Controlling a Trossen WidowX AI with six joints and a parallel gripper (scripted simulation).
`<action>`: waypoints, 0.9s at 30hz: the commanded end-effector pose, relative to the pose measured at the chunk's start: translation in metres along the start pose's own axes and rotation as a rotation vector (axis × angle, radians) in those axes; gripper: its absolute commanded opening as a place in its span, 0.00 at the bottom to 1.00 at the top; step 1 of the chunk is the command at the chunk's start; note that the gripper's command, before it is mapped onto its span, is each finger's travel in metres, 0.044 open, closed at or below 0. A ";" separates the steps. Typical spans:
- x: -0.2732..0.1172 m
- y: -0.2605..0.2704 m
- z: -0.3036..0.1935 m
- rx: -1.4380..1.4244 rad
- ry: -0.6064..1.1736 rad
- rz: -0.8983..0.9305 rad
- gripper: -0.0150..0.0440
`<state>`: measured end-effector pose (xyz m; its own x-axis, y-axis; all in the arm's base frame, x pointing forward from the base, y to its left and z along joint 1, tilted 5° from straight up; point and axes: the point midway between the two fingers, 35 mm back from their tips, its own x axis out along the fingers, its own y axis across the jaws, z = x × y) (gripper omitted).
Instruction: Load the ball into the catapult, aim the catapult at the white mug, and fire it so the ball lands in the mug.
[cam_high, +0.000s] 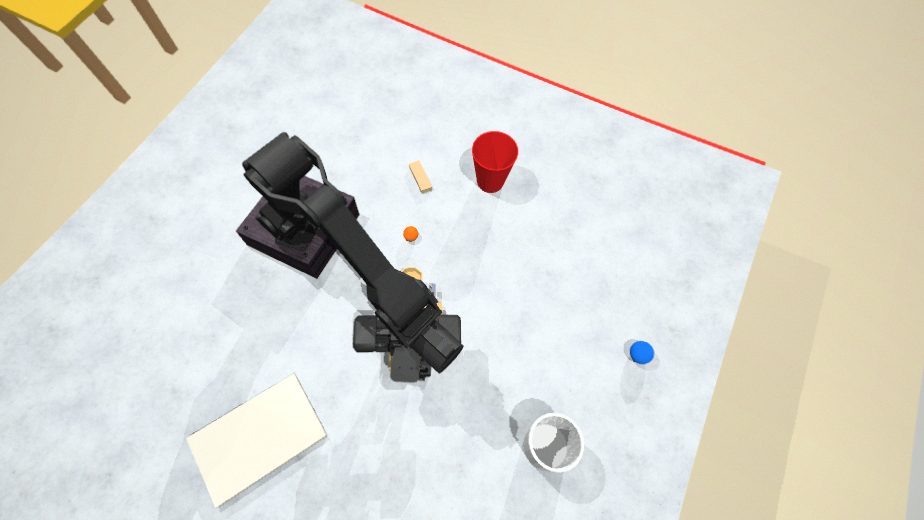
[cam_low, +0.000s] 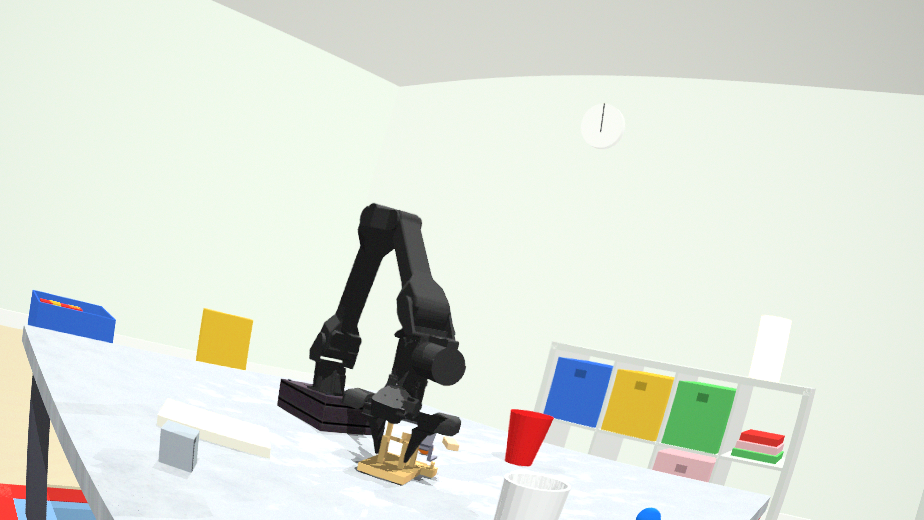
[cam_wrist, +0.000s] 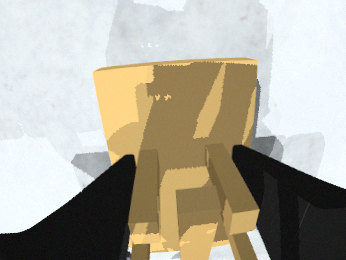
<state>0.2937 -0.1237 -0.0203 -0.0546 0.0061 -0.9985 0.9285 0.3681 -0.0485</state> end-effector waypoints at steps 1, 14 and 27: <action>-0.001 0.000 0.000 0.001 -0.002 0.001 0.39; -0.024 0.002 0.003 0.001 -0.002 0.001 0.97; -0.085 0.002 0.003 -0.003 -0.003 0.001 1.00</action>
<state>0.3028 -0.1266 0.0688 -0.0400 -0.0013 -0.9992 0.9281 0.3704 -0.0376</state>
